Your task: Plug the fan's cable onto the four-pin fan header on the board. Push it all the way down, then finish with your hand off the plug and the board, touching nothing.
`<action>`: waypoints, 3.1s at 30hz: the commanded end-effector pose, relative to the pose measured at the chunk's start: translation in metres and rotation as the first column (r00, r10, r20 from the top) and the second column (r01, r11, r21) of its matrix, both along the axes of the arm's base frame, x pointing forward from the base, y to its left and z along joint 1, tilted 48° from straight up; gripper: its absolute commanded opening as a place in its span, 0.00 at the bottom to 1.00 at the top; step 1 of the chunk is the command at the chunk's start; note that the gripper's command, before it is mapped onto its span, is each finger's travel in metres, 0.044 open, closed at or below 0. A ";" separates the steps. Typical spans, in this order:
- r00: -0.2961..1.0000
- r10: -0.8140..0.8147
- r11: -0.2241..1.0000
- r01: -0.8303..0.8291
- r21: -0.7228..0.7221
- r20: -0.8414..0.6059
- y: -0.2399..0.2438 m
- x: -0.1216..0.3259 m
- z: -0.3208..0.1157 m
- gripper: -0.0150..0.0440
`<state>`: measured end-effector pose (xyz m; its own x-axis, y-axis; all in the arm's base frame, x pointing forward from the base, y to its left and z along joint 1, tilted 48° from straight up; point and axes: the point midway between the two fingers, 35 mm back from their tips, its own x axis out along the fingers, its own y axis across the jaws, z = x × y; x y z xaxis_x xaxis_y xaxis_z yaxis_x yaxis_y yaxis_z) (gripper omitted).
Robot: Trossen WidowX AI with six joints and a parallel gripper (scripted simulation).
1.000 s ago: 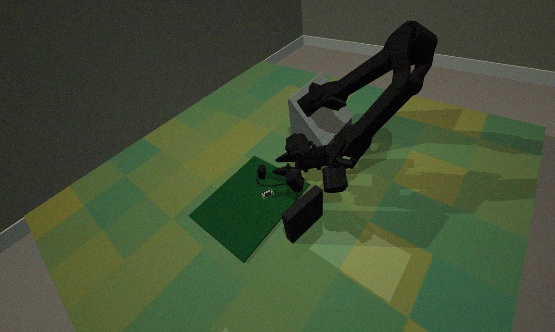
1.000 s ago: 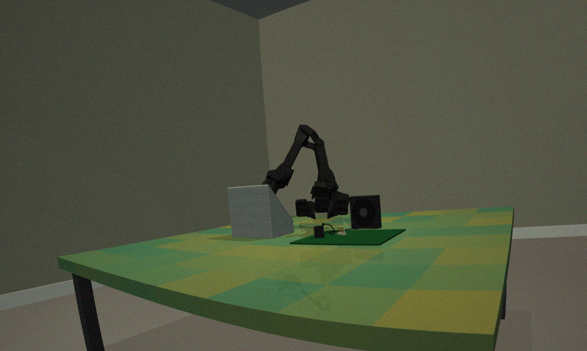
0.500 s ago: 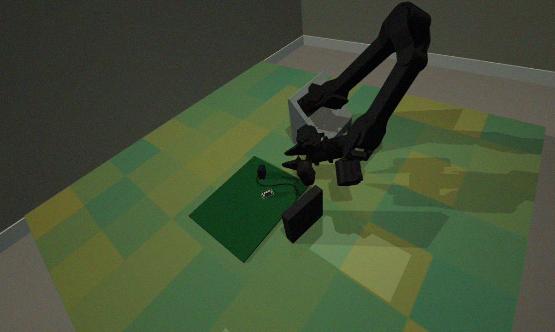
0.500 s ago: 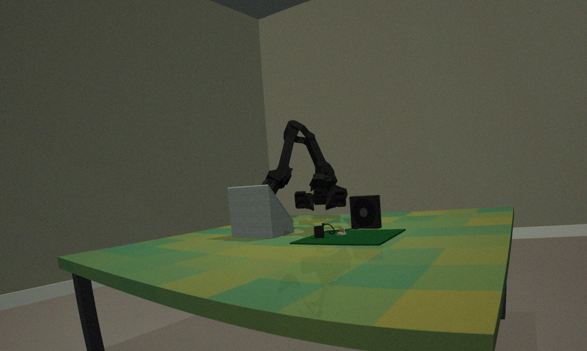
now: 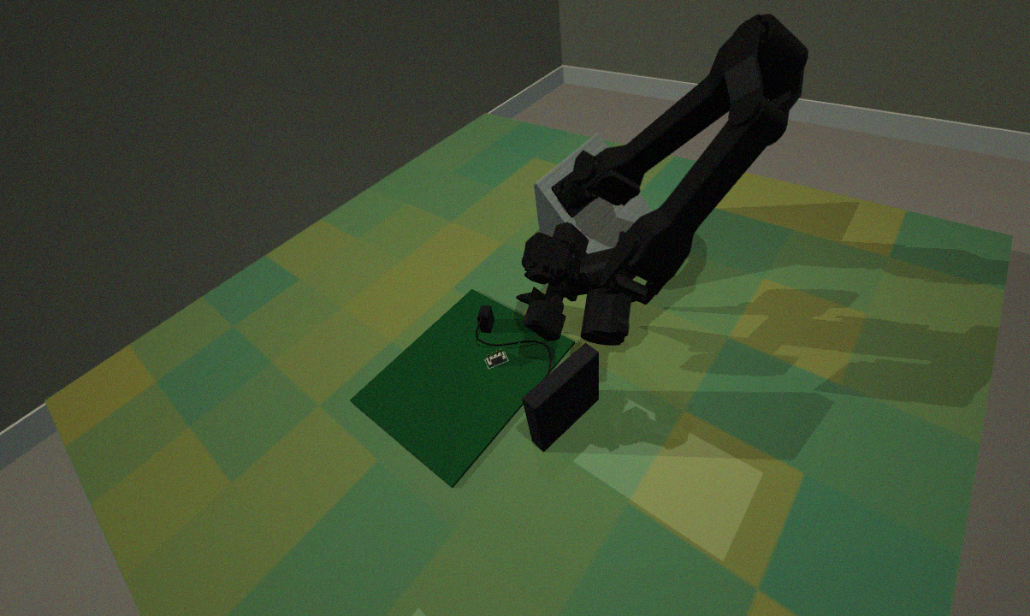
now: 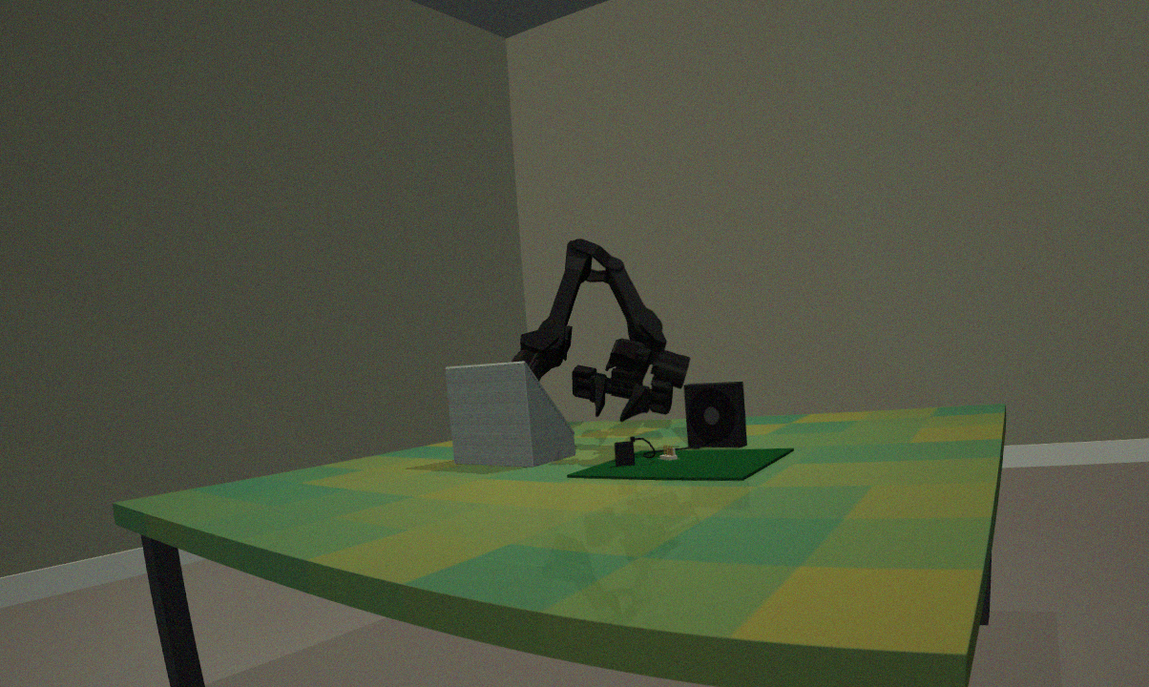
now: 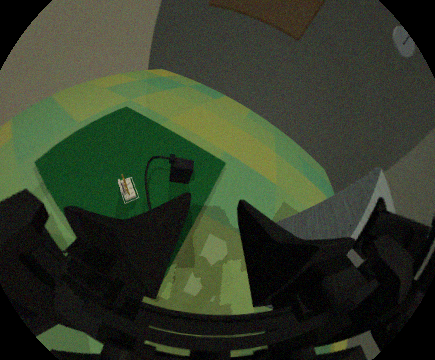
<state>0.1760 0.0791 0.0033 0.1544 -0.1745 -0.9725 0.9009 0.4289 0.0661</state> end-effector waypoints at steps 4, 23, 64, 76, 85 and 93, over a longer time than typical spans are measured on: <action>0.990 0.046 0.996 -0.035 0.086 -0.131 -0.002 -0.004 -0.009 0.60; 0.938 0.219 0.877 -0.068 0.476 -0.270 -0.003 -0.004 -0.015 0.60; 0.362 0.763 0.129 -0.897 0.423 0.535 -0.087 0.056 0.008 1.00; -0.112 0.779 -0.197 -0.978 0.071 0.617 -0.128 0.061 0.009 1.00; -0.112 0.780 -0.196 -0.978 0.071 0.616 -0.122 0.063 0.002 1.00; -0.113 0.777 -0.197 -0.978 0.069 0.620 -0.055 0.060 -0.057 1.00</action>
<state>0.2424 0.0041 -0.0387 -0.0092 0.7249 -0.6888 -0.5200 0.5849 0.6225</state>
